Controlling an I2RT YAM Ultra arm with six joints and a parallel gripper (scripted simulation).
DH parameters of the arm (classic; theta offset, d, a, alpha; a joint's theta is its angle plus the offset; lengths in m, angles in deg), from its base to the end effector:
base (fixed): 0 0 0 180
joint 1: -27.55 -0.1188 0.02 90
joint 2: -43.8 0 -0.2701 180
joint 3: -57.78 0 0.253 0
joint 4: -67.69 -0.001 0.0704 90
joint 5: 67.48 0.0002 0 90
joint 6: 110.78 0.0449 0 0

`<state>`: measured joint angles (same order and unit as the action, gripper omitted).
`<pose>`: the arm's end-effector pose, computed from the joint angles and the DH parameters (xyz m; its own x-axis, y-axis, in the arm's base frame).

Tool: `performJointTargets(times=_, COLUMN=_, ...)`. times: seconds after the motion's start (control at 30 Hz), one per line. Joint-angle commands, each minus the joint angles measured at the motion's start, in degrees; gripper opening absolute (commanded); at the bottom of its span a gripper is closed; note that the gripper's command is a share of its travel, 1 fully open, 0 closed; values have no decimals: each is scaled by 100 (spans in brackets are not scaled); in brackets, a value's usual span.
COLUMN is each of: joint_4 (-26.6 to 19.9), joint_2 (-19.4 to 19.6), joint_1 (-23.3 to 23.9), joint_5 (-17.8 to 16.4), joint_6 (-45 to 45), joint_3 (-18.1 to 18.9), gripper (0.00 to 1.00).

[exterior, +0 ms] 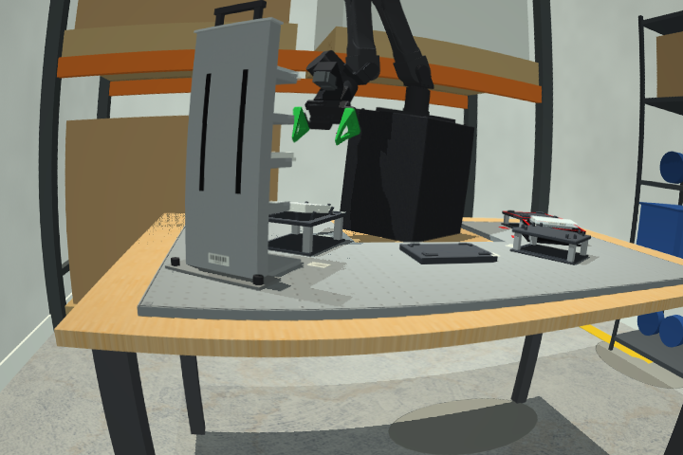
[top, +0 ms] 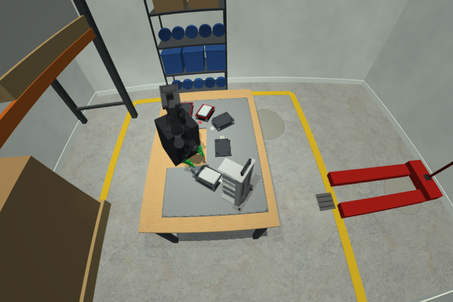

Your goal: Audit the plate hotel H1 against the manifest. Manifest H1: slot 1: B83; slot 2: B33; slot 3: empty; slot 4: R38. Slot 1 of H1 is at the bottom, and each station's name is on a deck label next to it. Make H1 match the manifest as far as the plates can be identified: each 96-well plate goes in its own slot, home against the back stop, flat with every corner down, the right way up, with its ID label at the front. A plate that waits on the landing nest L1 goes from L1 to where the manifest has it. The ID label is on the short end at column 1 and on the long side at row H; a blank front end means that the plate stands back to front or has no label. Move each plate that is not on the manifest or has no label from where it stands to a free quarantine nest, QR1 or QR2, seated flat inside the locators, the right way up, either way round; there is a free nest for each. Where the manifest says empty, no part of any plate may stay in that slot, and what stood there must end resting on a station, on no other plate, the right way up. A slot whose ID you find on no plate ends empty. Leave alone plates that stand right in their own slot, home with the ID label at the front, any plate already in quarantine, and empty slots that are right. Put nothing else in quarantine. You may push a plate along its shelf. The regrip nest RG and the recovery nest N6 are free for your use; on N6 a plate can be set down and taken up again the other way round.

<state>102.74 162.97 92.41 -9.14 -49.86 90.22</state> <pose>0.1213 -0.2007 0.0167 -0.5986 0.3018 -0.7420 0.3906 0.9187 0.0585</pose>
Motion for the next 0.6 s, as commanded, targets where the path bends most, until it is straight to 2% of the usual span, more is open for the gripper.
performJointTargets(times=0.0, joint_4=-508, joint_2=-410, joint_1=87, joint_5=-102, joint_6=-53, joint_3=-136, gripper=100)
performJointTargets(times=0.13, joint_4=-946, joint_2=-838, joint_1=112, joint_5=-117, joint_6=-78, joint_3=-139, gripper=100)
performJointTargets(times=0.2, joint_4=-946, joint_2=-838, joint_1=112, joint_5=-117, joint_6=-78, joint_3=-139, gripper=100)
performJointTargets(times=0.5, joint_4=-1960, joint_2=-1765, joint_1=168, joint_5=-150, joint_6=-131, joint_3=167, gripper=100)
performJointTargets(times=0.57, joint_4=-2186, joint_2=-1850, joint_1=-96, joint_5=-75, joint_6=-301, joint_3=232, gripper=100)
